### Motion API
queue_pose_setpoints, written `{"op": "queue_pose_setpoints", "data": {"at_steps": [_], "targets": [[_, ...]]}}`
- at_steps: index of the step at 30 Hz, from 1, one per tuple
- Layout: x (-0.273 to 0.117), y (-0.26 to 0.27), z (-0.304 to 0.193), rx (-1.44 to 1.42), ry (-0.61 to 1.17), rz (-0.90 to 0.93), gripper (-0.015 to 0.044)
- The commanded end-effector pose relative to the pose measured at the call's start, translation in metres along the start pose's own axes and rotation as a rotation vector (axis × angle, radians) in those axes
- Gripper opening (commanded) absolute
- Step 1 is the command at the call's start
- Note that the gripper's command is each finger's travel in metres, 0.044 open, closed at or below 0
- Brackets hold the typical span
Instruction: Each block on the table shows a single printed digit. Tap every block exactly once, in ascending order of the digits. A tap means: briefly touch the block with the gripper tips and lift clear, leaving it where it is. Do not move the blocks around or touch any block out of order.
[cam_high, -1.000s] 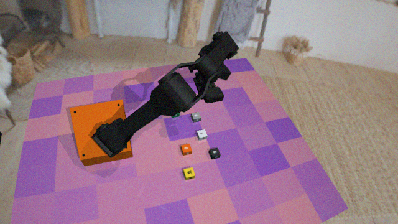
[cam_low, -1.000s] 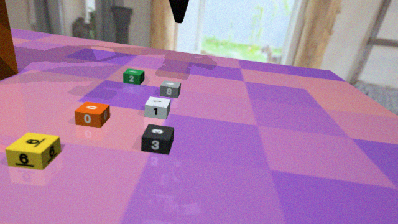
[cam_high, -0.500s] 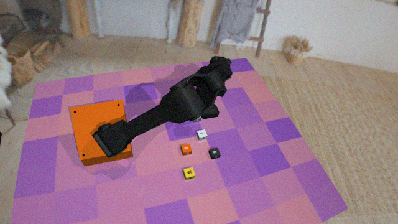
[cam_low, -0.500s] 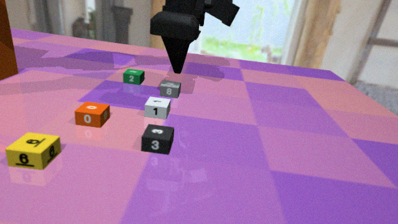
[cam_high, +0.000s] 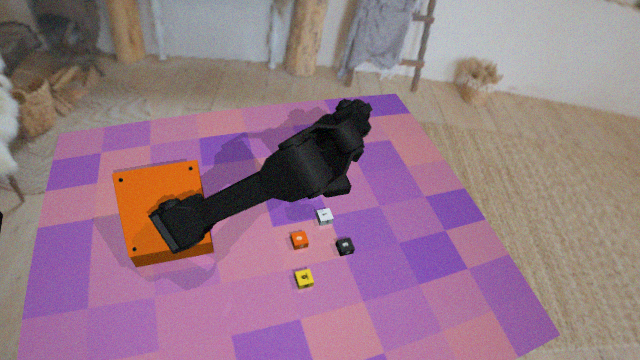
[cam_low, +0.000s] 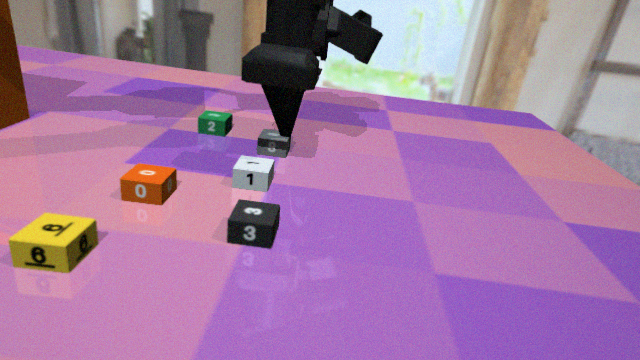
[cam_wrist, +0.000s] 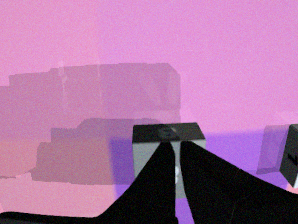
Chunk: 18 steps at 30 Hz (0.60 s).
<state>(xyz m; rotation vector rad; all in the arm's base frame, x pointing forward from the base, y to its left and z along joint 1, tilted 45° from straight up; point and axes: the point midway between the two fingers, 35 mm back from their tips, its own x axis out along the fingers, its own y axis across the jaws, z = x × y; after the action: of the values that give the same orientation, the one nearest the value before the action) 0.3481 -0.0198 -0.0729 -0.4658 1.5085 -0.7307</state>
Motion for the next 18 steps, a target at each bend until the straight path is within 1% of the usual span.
{"op": "queue_pose_setpoints", "data": {"at_steps": [1, 6, 9, 13, 15, 18], "targets": [[0.006, 0.000, -0.002, -0.008, 0.003, -0.009, 0.0020], [0.007, 0.000, -0.002, -0.008, 0.003, -0.009, 0.0020], [-0.020, 0.001, -0.002, -0.008, 0.003, -0.007, 0.0020], [-0.023, 0.001, -0.002, -0.008, 0.003, -0.007, 0.0020], [-0.029, 0.010, -0.006, -0.010, 0.002, -0.001, 0.0072], [-0.055, 0.049, -0.028, -0.015, 0.000, 0.017, 0.0151]]}}
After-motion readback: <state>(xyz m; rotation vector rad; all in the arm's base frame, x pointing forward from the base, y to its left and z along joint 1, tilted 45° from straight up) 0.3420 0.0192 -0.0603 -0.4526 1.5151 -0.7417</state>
